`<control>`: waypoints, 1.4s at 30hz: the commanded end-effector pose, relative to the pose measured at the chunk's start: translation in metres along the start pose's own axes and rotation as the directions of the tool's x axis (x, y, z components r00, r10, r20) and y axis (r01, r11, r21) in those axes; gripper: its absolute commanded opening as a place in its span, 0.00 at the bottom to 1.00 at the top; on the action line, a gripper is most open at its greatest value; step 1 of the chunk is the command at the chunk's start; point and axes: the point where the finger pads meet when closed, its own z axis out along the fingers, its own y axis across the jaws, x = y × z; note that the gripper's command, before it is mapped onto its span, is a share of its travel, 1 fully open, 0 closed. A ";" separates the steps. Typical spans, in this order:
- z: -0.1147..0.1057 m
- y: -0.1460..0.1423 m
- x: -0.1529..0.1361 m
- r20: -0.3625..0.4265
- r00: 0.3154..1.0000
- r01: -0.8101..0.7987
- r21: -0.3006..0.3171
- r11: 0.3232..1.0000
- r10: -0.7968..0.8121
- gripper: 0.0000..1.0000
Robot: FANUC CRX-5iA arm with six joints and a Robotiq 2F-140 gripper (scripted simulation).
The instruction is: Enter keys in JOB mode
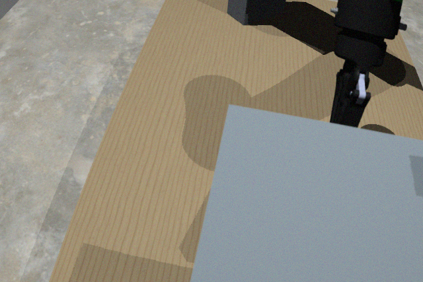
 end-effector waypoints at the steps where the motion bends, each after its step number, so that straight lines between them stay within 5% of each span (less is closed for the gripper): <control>1: 0.000 0.000 0.000 0.000 1.000 0.000 0.000 1.000 0.000 0.00; 42: 0.014 0.000 0.000 0.000 1.000 0.000 0.000 1.000 0.000 0.00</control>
